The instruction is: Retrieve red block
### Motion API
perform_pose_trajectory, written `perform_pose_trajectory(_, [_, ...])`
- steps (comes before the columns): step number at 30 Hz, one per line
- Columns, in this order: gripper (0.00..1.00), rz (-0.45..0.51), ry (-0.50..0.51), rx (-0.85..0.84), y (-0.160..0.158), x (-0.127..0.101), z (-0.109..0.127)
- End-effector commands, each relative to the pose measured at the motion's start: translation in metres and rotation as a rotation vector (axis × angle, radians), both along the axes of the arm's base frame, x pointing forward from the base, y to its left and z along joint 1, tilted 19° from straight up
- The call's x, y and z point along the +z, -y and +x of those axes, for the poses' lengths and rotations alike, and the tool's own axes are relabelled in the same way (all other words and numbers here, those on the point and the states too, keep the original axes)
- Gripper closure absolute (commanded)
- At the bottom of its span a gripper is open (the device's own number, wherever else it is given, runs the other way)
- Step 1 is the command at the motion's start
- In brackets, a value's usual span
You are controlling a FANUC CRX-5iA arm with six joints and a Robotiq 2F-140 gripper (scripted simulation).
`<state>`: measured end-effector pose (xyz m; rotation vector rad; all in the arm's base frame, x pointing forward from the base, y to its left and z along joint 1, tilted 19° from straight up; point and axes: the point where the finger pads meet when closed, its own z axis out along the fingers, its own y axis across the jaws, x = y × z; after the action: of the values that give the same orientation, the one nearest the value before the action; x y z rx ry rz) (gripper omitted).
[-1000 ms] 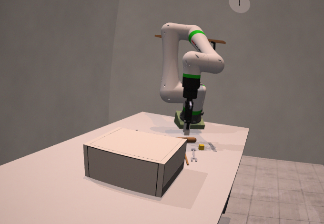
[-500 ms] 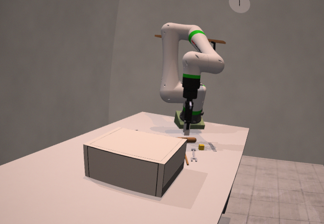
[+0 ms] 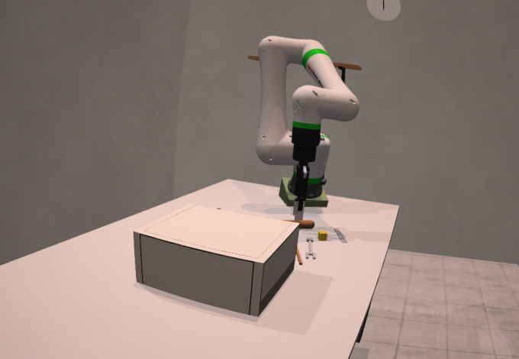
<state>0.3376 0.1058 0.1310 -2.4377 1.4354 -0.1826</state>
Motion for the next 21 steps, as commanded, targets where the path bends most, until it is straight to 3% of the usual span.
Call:
perform_pose_trajectory(1, [0.66, 0.000, 0.000, 0.000, -0.001, -0.003, 0.001])
perform_pose_trajectory(21, [0.66, 0.000, 0.000, 0.000, -0.006, -0.028, 0.008])
